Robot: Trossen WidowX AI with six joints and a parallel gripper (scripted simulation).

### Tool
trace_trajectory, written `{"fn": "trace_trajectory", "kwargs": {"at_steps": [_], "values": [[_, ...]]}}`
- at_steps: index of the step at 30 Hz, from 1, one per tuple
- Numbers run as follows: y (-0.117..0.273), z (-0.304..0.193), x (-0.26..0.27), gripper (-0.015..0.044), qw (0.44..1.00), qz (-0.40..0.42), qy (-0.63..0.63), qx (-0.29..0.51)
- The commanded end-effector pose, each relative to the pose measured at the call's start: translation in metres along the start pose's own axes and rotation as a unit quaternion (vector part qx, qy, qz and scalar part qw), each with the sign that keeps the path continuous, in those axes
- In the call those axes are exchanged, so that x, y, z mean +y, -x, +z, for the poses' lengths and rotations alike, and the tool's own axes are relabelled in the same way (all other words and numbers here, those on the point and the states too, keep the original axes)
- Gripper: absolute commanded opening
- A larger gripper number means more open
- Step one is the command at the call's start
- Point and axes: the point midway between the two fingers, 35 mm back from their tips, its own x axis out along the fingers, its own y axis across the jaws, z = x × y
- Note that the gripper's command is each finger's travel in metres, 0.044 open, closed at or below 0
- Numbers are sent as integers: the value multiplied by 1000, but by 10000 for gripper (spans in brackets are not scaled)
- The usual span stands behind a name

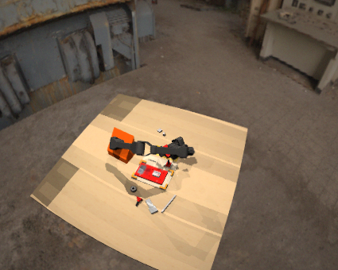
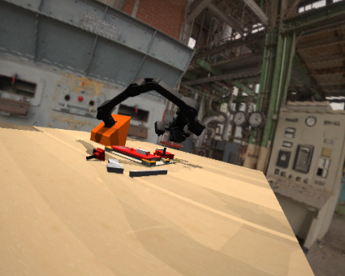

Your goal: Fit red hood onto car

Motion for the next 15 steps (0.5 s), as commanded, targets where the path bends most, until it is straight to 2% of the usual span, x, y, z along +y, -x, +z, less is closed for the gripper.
{"fn": "trace_trajectory", "kwargs": {"at_steps": [1,6,12,15], "values": [[0,0,0,440,1000,0,0,0],[0,0,0,440,1000,0,0,0],[0,0,0,282,1000,0,0,0],[-7,0,2,361,999,-14,5,-38]]}}
